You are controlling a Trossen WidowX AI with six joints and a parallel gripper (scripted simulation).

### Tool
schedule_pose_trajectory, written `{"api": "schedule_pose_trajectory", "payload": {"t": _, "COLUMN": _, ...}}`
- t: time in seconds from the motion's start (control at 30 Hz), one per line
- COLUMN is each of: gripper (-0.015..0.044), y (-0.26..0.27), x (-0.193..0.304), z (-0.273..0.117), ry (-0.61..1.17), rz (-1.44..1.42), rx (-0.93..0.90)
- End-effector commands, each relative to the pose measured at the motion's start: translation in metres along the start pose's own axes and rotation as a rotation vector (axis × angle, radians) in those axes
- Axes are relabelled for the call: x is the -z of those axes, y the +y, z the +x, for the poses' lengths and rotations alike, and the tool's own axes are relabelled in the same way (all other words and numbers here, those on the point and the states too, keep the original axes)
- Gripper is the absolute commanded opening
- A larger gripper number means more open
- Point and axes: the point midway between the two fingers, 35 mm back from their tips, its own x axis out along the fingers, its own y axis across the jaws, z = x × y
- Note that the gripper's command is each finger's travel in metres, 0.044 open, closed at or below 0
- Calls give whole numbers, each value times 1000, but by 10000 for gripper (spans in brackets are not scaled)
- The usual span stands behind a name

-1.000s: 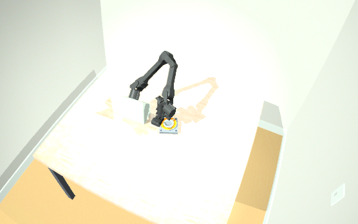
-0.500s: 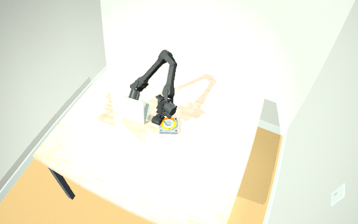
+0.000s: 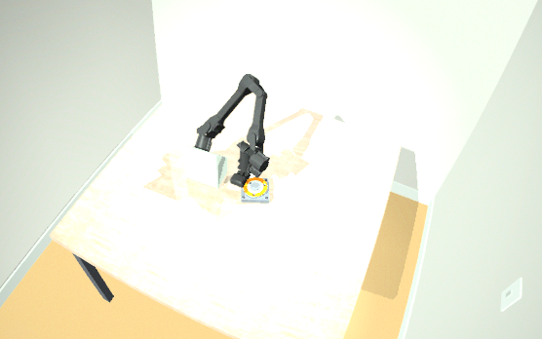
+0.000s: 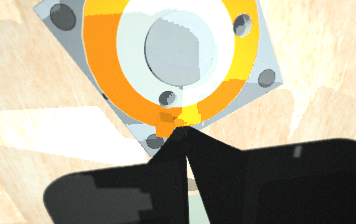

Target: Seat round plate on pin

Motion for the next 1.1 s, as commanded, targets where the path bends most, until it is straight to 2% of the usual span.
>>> {"api": "schedule_pose_trajectory", "payload": {"t": 0.0, "gripper": 0, "y": 8, "x": -2, "z": -1, "ry": -2, "rz": -5, "rx": -7}}
{"api": "schedule_pose_trajectory", "payload": {"t": 1.07, "gripper": 0, "y": 38, "x": -19, "z": -4, "ry": -2, "rz": -5, "rx": -8}}
